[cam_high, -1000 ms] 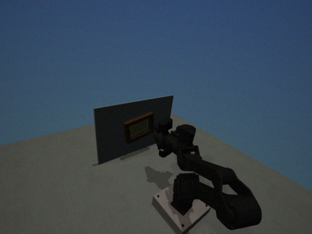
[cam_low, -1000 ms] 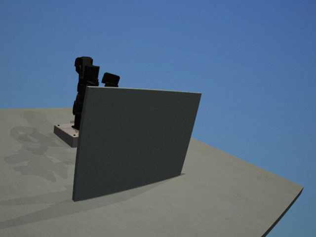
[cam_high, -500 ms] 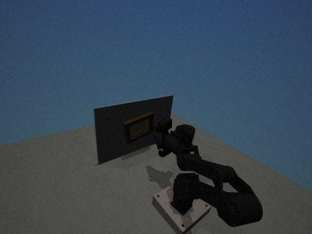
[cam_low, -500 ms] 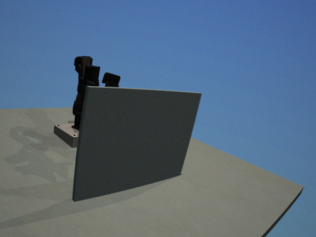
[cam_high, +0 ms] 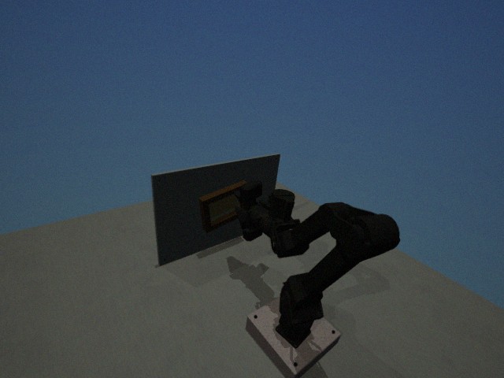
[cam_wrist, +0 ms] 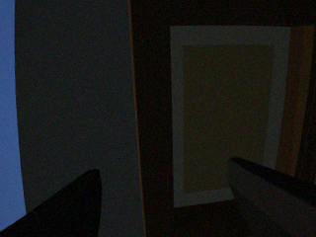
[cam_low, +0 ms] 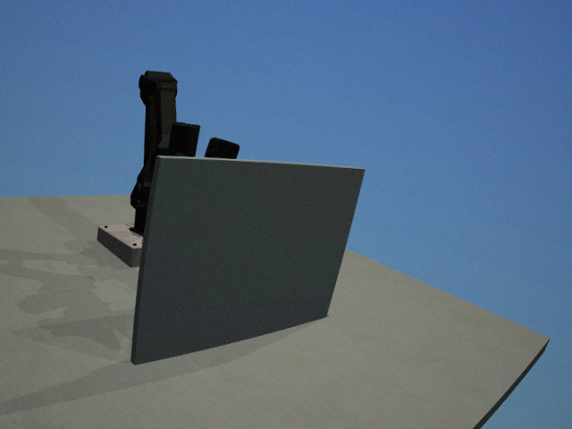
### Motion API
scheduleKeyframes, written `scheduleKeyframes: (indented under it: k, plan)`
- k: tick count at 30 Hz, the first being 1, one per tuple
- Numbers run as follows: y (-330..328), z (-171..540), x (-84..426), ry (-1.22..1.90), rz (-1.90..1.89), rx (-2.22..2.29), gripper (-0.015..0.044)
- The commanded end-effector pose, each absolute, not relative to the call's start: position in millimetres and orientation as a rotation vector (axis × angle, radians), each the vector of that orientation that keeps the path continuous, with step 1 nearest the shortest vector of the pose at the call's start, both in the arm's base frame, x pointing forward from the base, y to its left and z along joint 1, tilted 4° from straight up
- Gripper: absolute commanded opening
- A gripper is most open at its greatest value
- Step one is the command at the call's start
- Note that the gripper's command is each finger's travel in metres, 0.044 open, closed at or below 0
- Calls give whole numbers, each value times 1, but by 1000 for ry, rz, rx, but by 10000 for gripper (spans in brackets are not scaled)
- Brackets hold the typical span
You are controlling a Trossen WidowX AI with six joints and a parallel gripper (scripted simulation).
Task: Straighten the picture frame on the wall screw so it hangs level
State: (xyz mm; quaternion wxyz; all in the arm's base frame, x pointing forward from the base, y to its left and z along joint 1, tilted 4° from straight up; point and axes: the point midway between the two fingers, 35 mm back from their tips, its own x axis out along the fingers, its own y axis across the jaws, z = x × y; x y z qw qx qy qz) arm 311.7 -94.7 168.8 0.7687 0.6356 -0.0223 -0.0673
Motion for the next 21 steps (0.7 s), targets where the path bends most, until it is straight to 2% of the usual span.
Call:
scheduleKeyframes:
  k: [1,21]
  plan:
    - [-95,168,326,-59,-139,1382,260]
    - [-96,168,333,-59,-138,1382,260]
